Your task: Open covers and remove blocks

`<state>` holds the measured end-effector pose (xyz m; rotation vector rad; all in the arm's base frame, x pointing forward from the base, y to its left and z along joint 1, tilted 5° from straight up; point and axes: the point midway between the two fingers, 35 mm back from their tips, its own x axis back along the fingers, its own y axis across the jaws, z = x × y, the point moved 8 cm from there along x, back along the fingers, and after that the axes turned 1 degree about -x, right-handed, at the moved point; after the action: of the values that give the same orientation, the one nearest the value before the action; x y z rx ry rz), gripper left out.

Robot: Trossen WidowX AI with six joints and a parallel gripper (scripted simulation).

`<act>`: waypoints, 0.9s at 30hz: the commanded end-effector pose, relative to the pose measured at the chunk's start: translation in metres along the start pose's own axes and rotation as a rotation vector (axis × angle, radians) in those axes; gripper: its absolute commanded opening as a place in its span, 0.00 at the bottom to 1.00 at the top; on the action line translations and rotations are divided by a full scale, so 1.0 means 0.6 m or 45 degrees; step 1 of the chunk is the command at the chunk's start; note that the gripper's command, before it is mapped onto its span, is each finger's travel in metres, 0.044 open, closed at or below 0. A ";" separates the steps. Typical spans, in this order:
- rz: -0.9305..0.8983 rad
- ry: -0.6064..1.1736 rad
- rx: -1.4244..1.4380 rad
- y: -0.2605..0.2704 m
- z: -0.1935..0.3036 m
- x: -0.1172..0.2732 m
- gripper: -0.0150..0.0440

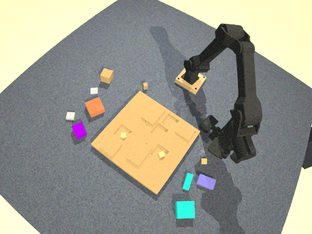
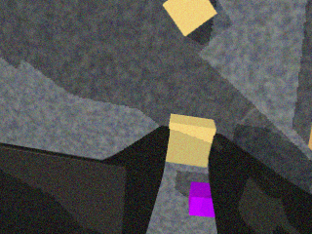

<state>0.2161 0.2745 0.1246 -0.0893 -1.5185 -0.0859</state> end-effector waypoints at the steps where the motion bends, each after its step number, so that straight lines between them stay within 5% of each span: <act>1: 0.006 0.008 -0.005 -0.003 0.002 -0.016 0.39; 27: 0.003 0.002 0.000 -0.007 0.005 -0.065 0.43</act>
<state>0.2109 0.2706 0.0857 -0.0914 -1.5164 -0.0839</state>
